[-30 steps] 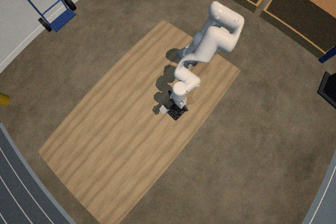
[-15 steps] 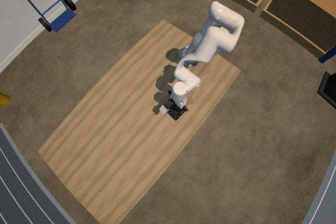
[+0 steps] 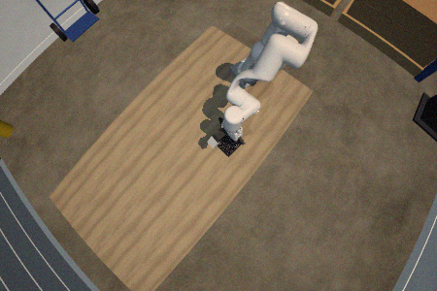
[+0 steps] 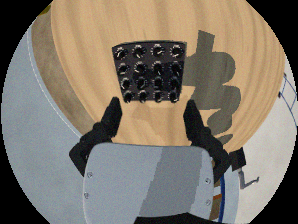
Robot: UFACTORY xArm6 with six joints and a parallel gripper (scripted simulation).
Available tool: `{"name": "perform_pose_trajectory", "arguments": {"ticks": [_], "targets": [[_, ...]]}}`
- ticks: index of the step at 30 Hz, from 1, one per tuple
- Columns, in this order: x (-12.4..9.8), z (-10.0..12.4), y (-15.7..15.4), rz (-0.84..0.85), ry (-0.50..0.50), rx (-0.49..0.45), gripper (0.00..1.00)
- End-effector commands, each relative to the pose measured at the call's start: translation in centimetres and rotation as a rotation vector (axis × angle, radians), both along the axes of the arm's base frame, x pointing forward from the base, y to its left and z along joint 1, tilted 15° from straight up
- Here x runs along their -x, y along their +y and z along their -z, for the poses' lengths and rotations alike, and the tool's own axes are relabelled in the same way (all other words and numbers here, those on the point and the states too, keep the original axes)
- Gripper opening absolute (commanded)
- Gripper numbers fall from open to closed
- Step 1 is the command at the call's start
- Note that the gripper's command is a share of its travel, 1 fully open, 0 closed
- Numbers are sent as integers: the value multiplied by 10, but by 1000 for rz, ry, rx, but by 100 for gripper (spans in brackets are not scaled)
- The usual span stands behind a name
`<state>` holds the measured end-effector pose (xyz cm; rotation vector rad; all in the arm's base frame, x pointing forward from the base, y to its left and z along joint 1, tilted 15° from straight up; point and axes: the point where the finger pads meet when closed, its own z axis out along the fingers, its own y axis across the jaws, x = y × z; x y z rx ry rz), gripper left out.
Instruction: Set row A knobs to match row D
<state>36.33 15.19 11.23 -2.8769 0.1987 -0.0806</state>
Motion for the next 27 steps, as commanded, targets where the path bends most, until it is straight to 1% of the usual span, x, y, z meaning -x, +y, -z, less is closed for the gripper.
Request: {"name": "perform_pose_trajectory", "arguments": {"ticks": [1, 22, 27], "targets": [[-1, -1, 0, 0, -4, -1, 100], [0, -1, 0, 0, -3, -2, 100], [4, -1, 1, -1, -3, -4, 100]]}}
